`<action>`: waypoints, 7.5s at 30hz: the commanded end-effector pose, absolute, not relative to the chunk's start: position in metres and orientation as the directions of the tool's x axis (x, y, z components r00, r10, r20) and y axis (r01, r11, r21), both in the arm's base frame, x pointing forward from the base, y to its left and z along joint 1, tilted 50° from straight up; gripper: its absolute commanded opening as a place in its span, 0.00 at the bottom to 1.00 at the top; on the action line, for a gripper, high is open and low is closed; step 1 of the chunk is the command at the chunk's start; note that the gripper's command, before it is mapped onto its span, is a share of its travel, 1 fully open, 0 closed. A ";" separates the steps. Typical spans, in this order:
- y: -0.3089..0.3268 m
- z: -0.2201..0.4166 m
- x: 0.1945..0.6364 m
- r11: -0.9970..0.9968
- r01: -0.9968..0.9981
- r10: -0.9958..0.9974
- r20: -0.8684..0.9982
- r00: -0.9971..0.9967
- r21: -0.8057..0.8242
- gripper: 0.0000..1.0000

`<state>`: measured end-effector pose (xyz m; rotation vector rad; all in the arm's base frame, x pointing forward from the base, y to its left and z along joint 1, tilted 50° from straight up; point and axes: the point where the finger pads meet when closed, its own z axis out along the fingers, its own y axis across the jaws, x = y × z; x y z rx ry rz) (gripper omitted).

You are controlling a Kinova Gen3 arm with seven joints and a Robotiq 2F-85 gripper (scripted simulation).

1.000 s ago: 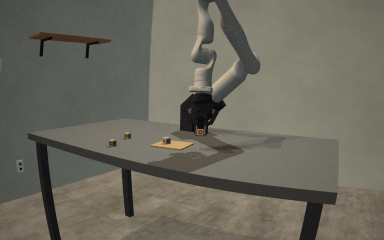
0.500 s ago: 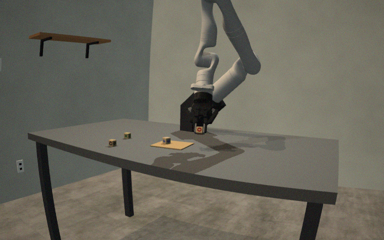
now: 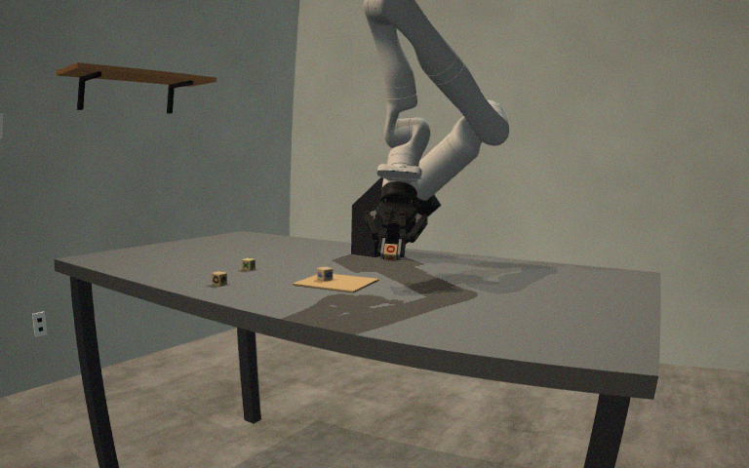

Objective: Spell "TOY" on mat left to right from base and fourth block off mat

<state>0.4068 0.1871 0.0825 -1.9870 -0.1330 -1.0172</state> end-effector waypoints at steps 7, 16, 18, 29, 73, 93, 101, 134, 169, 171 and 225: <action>0.197 0.074 0.395 -0.589 0.425 -0.391 0.702 0.595 -0.688 0.21; 0.197 0.073 0.395 -0.590 0.424 -0.458 0.718 0.525 -0.687 0.21; 0.197 0.073 0.395 -0.590 0.425 -0.473 0.720 0.507 -0.687 0.21; 0.197 0.072 0.394 -0.592 0.422 -0.516 0.725 0.457 -0.687 0.21; 0.235 0.040 0.395 -0.593 0.420 -0.524 0.725 0.447 -0.687 0.21; 0.235 0.040 0.395 -0.593 0.420 -0.524 0.725 0.447 -0.687 0.21; 0.235 0.040 0.395 -0.593 0.420 -0.524 0.725 0.447 -0.687 0.21; 0.235 0.040 0.395 -0.593 0.420 -0.524 0.725 0.447 -0.687 0.41; 0.234 0.040 0.395 -0.593 0.420 -0.524 0.725 0.447 -0.687 0.41; 0.232 0.042 0.395 -0.593 0.420 -0.524 0.725 0.447 -0.687 0.41; 0.213 0.104 0.395 -0.455 0.502 -0.555 0.675 0.486 -0.736 0.41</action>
